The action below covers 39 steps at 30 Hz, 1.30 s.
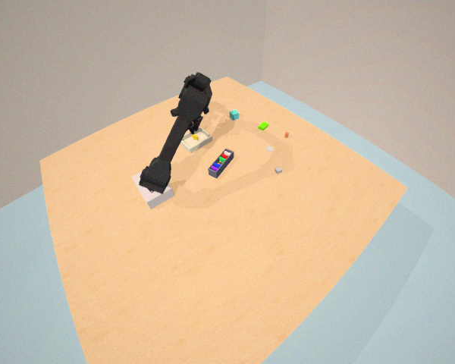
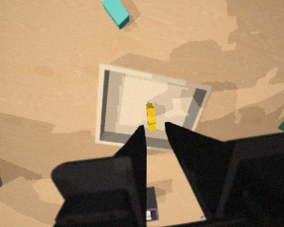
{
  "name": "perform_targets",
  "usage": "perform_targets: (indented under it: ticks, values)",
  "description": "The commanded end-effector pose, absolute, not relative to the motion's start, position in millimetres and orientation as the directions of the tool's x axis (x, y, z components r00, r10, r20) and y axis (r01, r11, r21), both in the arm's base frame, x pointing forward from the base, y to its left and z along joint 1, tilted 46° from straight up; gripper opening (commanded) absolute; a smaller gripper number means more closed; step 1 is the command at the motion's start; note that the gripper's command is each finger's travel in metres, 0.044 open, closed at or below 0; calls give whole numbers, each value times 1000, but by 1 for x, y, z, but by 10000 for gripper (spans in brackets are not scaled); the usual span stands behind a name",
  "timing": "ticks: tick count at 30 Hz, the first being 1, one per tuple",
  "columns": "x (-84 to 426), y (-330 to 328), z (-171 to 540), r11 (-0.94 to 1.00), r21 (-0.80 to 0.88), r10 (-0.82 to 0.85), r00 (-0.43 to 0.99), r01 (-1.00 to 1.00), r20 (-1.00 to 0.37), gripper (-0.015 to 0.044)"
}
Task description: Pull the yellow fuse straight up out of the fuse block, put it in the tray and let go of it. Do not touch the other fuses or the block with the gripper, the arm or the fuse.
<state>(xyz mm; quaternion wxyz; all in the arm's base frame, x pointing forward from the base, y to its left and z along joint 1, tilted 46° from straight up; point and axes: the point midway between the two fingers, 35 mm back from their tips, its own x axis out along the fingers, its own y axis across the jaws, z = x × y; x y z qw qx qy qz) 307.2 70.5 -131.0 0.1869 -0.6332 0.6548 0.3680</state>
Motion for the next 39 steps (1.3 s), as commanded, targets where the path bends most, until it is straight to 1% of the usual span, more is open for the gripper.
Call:
perform_targets:
  ticks: [1,6,7,11,39]
  values:
    - [308,71,-131,-73,244,-691,-127,-967,-711,184]
    - [308,71,-131,-73,244,-691,-127,-967,-711,315]
    - [308,73,-129,-74,244,-692,-127,-967,-711,330]
    - [311,97,-105,-79,249,-695,-126,-965,-708,330]
    - [311,96,-107,-81,255,-699,-127,-964,-704,330]
